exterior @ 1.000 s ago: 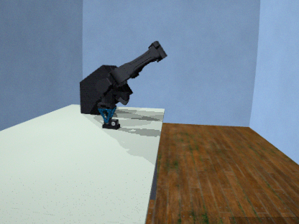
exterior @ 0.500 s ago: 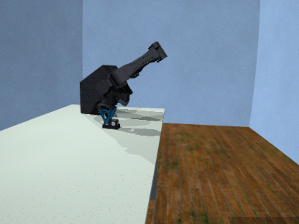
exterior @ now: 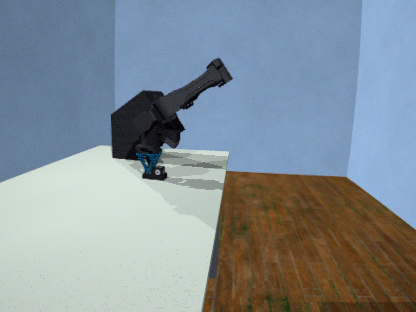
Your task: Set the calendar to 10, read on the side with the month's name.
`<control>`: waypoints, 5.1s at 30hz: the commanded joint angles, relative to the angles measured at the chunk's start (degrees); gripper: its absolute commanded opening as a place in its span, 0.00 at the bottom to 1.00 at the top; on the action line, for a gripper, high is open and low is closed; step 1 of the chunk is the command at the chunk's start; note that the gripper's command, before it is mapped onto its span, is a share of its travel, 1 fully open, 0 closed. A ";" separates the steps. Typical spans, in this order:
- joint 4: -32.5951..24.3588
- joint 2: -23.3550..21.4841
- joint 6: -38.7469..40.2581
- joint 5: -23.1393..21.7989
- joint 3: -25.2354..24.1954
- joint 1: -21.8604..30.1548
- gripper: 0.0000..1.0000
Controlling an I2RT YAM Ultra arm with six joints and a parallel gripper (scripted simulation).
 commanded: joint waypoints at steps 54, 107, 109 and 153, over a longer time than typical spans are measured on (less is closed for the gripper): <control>0.14 -0.14 0.17 -0.01 0.00 -0.34 0.27; -3.49 -1.13 -2.47 -0.25 0.47 -1.86 0.47; -6.11 -1.78 -4.37 -0.39 0.88 -2.94 0.47; -29.68 -5.36 -21.20 -0.32 6.98 -12.45 1.00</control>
